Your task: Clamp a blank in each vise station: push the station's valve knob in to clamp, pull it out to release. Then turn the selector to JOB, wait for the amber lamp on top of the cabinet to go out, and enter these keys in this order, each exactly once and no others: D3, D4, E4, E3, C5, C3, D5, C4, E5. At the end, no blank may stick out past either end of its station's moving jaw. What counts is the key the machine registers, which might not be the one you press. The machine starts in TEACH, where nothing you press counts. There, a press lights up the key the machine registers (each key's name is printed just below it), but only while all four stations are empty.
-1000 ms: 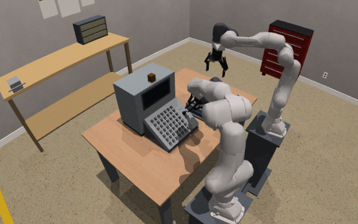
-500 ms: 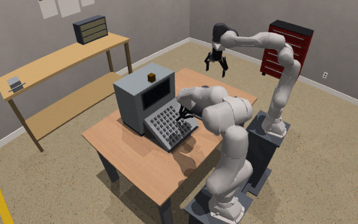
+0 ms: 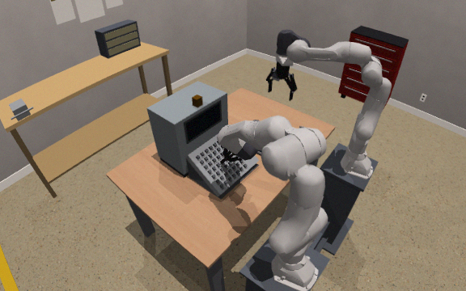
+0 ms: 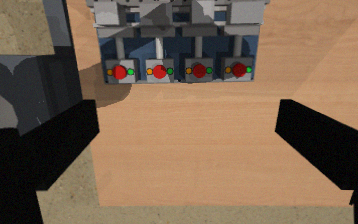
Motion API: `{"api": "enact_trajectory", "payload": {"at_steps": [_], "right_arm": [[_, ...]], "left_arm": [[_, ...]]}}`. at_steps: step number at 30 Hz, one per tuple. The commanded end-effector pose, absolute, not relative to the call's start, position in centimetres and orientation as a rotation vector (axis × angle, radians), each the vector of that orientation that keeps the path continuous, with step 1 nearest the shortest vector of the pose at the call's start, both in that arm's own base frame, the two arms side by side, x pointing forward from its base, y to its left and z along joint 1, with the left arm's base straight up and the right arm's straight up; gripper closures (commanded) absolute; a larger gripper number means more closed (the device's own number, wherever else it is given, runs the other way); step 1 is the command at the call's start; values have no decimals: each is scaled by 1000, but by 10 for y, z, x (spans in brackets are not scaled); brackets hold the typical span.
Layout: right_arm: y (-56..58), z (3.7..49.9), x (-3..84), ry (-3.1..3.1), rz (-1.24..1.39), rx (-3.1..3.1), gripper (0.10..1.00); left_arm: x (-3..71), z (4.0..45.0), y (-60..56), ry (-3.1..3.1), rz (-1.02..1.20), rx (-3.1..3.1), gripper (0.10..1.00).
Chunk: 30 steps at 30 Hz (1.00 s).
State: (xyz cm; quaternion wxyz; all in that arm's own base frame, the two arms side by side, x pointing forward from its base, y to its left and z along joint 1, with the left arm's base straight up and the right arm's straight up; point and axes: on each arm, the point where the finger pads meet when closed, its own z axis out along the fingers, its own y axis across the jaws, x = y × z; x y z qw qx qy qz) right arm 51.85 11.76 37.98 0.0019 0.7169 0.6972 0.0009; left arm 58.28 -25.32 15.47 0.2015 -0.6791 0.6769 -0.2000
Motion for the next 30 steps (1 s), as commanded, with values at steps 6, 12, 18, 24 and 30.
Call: {"api": "enact_trajectory", "payload": {"at_steps": [6,12,18,24,30], "right_arm": [[118,380,518,2188,3,2250,98],[118,380,518,2188,3,2250,98],[118,380,518,2188,3,2250,98],[118,380,518,2188,3,2250,98],[118,380,518,2188,3,2250,98]], "left_arm": [[583,158,-259,1914,-575,-1870,999],[583,158,-259,1914,-575,-1870,999],[586,153,-259,1914,-575,-1870,999],[589,150,-259,1914,-575,-1870,999],[589,150,-259,1914,-575,-1870,999]]}}
